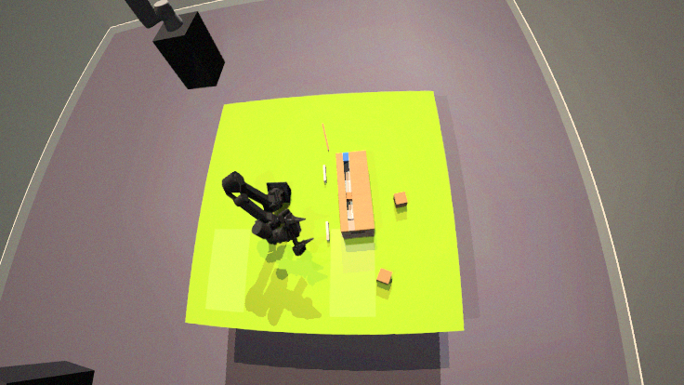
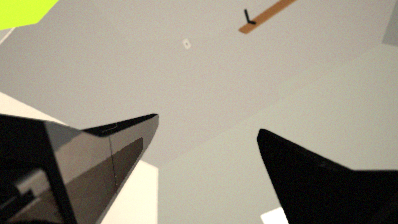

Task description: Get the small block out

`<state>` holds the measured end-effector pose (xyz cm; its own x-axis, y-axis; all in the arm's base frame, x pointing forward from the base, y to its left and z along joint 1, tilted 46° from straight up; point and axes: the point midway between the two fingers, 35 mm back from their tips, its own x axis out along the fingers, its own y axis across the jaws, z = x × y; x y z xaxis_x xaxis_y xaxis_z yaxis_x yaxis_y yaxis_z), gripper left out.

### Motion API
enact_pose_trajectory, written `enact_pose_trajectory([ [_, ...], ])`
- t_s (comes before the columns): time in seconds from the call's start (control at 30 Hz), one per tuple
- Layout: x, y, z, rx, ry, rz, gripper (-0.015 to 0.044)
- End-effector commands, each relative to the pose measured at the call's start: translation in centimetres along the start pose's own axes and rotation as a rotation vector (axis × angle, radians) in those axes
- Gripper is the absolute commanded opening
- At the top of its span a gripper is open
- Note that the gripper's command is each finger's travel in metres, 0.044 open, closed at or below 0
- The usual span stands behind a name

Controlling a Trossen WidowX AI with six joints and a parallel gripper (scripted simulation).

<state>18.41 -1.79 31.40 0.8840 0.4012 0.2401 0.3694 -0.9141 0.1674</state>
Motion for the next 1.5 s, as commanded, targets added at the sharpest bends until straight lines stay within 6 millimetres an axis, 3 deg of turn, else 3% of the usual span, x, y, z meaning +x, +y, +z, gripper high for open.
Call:
enact_pose_trajectory([
  [0.0,0.0,0.1,0.0,0.010,0.002,0.001,0.0400],
  [0.33,2.2,3.4,-1.9,0.576,0.075,0.030,0.0400],
  [0.5,5.5,7.2,-2.5,1.280,0.130,0.084,0.0400],
  [0.67,9.5,10.1,-0.9,2.007,0.170,0.213,0.0400],
  [0.93,12.7,10.9,1.8,2.551,0.226,0.415,0.0400],
  [1.2,15.2,10.2,5.0,2.998,0.357,0.726,0.0400],
  [1.23,15.5,10.0,5.5,-3.001,-0.376,-0.763,0.0400],
  [1.47,16.8,8.2,8.4,-2.548,-0.486,-0.892,0.0400],
])
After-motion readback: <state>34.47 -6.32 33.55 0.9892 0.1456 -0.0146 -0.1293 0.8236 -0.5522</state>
